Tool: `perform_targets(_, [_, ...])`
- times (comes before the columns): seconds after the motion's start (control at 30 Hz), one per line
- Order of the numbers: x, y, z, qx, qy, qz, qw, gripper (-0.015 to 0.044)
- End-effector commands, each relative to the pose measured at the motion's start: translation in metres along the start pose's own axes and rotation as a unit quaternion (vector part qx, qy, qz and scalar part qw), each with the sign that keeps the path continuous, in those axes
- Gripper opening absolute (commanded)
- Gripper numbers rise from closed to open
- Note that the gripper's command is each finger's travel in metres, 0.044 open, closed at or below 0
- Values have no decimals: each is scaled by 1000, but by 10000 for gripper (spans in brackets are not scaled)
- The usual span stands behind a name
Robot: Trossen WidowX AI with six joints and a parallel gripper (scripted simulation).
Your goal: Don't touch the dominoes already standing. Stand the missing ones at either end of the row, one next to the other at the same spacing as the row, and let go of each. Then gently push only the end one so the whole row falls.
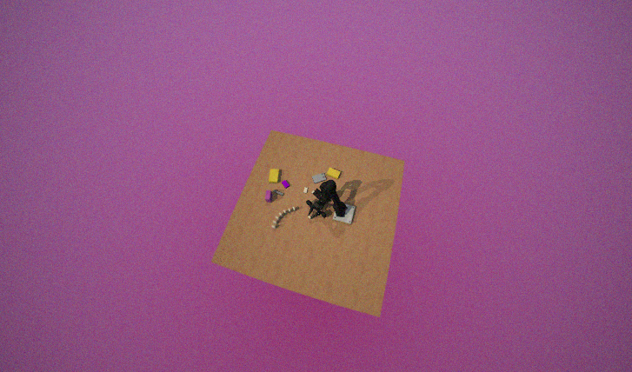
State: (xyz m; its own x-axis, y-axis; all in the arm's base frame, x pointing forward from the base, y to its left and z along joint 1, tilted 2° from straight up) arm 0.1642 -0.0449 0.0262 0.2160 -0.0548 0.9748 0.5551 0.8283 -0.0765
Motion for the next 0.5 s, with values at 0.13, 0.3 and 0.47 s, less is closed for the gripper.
perform_targets(0.13, [-8,2,6,1,7,-2,1000,107])
perform_targets(0.3, [-9,2,7,1,7,-2,1000,107])
perform_targets(0.47, [-9,2,7,1,7,-2,1000,107])
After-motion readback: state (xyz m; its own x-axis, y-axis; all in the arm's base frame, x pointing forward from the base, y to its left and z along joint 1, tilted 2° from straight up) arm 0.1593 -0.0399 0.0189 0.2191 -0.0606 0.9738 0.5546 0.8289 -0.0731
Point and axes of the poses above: the point midway between the two fingers, 35 mm back from their tips, its own y axis out along the fingers, its own z axis across the jaws, x = y × z, the point moved 10 cm from there along -y, back along the fingers, and after that the axes turned 12 degrees about y, right-handed, at the moved point
